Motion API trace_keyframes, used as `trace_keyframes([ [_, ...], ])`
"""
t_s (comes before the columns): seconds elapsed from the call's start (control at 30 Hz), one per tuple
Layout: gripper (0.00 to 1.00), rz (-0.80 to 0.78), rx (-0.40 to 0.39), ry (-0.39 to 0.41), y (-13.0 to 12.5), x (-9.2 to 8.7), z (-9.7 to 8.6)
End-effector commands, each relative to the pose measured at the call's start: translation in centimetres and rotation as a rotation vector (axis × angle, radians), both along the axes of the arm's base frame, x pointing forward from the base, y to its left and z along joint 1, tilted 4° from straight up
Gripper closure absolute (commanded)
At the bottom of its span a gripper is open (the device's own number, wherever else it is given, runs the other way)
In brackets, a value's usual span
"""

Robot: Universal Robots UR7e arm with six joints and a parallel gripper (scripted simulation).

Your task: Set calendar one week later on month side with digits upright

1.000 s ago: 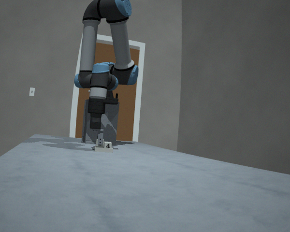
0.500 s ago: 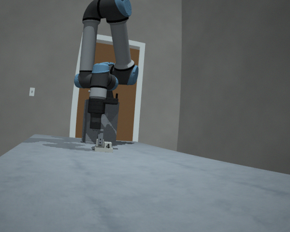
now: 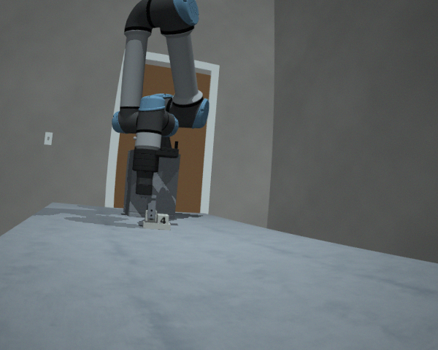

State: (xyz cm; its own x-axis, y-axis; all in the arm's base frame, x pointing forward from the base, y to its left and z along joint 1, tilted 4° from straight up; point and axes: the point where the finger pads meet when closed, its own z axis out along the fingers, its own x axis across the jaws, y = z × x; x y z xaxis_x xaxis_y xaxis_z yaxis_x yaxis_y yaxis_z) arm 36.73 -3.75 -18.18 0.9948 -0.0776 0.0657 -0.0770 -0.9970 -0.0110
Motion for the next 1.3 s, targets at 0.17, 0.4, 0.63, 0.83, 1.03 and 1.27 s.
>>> trace_keyframes([
  [0.17, 0.40, 0.000, -0.001, -0.001, -0.01, 0.05, -0.29],
  [0.4, 0.40, 0.000, -0.001, -0.001, -0.01, 0.08, -0.62],
  [0.63, 0.40, 0.000, -0.001, -0.001, -0.01, 0.09, -0.80],
  [0.83, 0.40, 0.000, -0.001, -0.001, -0.01, 0.09, -0.88],
  [1.03, 0.40, 0.000, -0.001, -0.001, -0.01, 0.09, -0.89],
  [1.27, 0.40, 0.000, -0.001, -0.001, -0.01, 0.09, -0.89],
])
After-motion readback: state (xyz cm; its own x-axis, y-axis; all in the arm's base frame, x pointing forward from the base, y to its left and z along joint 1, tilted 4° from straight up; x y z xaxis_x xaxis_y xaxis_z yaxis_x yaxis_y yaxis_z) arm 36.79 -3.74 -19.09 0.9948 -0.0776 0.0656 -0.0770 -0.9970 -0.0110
